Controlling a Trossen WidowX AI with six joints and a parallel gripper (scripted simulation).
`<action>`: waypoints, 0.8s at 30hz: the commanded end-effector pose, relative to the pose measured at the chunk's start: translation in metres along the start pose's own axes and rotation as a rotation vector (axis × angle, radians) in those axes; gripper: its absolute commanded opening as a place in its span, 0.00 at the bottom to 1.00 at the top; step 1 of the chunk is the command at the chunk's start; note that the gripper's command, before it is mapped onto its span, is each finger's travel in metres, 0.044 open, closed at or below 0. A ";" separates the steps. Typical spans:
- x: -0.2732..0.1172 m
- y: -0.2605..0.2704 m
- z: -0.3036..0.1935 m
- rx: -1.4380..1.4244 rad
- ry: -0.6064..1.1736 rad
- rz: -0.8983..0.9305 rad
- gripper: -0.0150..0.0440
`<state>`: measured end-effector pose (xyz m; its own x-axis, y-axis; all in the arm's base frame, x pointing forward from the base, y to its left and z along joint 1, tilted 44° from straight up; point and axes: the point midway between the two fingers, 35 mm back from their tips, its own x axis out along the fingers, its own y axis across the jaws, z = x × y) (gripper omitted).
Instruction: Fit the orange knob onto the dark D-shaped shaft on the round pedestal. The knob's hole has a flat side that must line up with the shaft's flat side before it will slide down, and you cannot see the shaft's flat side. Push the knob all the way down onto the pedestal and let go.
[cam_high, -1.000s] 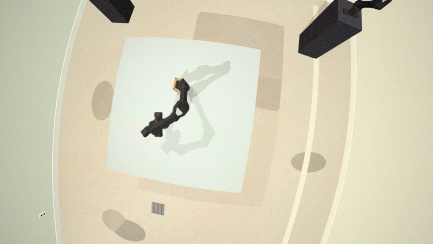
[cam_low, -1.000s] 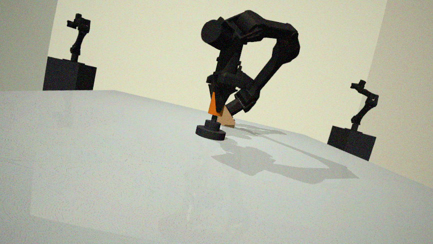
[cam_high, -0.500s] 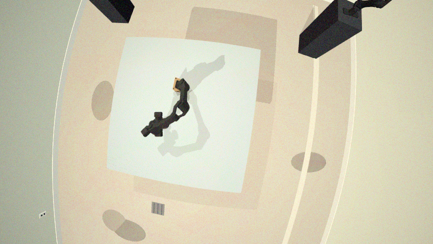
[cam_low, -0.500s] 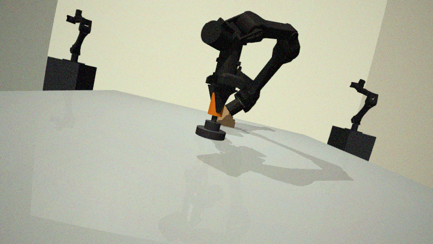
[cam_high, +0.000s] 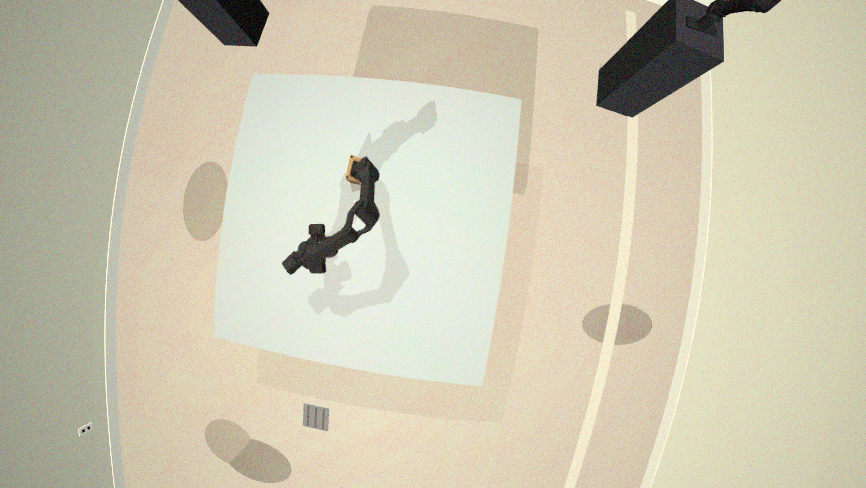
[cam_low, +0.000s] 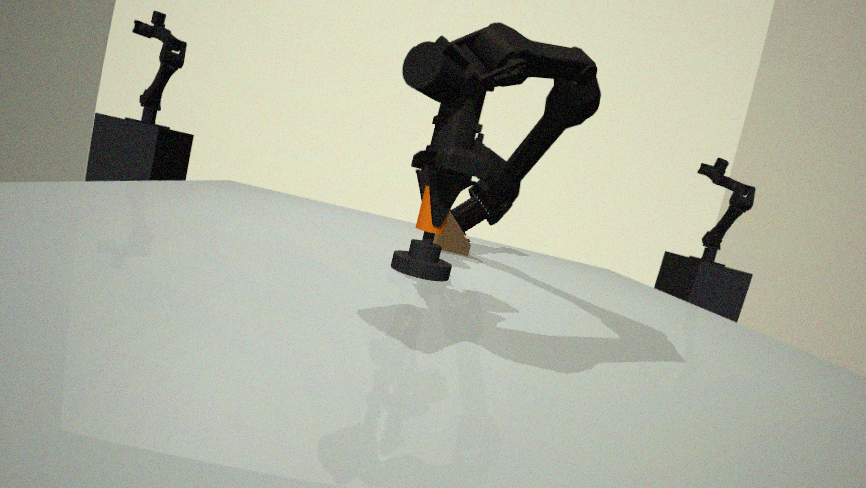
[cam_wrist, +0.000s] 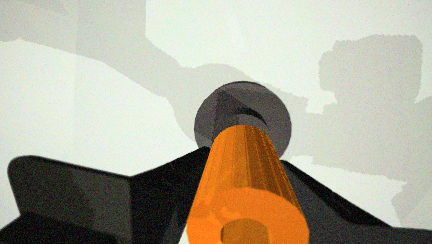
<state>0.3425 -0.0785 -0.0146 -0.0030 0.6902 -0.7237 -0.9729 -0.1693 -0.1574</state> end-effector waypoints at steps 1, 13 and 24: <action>0.001 -0.001 -0.001 -0.001 0.000 -0.002 0.25; -0.005 -0.002 -0.001 -0.055 0.000 -0.002 0.25; -0.002 -0.001 -0.001 -0.211 0.000 -0.002 0.25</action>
<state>0.3441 -0.0806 -0.0131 -0.0032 0.6914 -0.7225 -0.9106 -0.3006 -0.2837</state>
